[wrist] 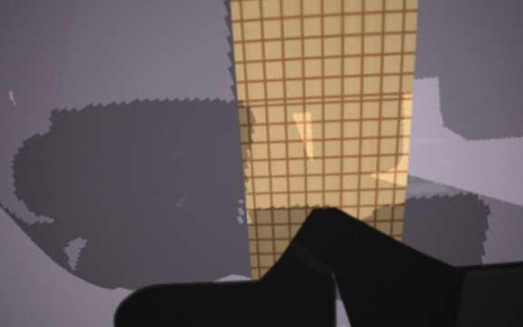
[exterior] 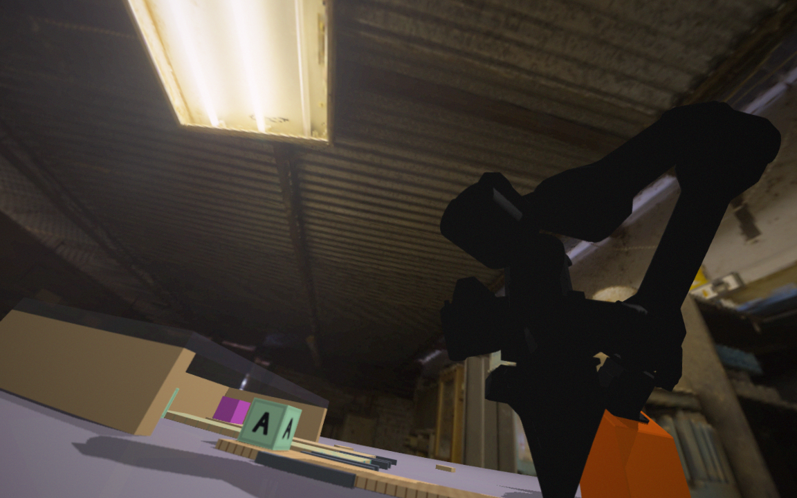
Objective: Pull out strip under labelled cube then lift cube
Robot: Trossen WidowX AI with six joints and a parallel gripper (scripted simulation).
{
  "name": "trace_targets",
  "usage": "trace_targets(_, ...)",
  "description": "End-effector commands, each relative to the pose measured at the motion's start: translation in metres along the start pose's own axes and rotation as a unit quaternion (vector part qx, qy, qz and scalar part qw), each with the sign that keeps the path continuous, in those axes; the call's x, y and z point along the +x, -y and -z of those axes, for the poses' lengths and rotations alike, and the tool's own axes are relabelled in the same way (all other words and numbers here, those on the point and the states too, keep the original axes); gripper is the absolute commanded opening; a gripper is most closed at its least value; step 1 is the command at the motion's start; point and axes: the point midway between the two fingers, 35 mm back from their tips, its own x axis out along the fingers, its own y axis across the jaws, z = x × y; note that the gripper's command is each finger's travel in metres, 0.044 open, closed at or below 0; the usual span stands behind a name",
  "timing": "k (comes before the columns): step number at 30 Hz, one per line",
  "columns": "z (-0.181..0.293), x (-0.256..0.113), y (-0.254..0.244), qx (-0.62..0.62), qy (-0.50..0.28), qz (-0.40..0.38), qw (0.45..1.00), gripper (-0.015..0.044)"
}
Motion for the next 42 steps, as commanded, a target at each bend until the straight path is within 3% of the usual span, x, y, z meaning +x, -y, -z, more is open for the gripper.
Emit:
trace_targets(1, 0.008, 0.007, 0.003, 0.003, -0.015, 0.006, 1.000, 0.0000)
trace_targets(11, 0.008, 0.007, 0.003, 0.003, -0.015, 0.006, 1.000, 0.0000)
trace_targets(16, -0.003, -0.039, -0.001, 0.003, -0.014, 0.007, 1.000, 0.0000)
trace_targets(20, -0.003, -0.042, -0.001, 0.003, -0.014, 0.007, 1.000, 0.0000)
trace_targets(36, -0.063, -0.044, 0.002, -0.011, -0.014, 0.007, 1.000, 0.0420)
trace_targets(42, -0.085, -0.047, 0.003, -0.012, -0.013, 0.007, 1.000, 0.0440)
